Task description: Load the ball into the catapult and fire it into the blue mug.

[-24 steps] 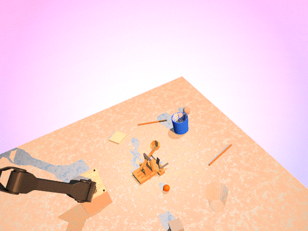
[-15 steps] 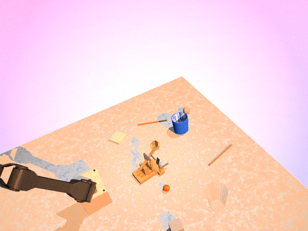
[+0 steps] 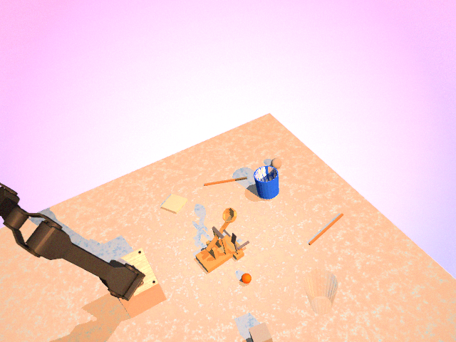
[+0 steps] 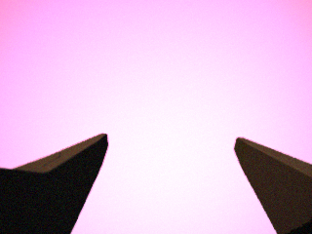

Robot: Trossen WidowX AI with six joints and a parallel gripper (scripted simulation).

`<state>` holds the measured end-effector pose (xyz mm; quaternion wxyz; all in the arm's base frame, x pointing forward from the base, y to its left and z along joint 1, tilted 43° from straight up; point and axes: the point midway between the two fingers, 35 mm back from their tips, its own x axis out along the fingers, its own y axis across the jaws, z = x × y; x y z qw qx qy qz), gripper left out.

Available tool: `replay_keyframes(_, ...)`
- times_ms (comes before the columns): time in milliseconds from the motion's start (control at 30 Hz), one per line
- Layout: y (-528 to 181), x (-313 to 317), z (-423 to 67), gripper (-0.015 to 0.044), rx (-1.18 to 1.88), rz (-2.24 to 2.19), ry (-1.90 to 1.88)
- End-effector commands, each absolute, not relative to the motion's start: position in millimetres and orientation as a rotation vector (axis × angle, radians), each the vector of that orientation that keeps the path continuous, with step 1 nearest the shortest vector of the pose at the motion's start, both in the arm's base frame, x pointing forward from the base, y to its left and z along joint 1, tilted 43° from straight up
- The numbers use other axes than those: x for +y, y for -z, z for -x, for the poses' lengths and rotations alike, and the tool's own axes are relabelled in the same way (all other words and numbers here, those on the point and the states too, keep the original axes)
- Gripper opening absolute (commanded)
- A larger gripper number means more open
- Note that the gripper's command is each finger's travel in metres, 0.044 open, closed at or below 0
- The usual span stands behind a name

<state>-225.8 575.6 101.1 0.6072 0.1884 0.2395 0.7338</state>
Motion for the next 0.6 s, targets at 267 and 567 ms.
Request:
replay_keyframes(267, -53, 597, 61, 0.044, 0.599, -0.22, -1.3)
replay_keyframes(567, -27, 578, -36, 0.044, 0.645, -0.129, -1.054)
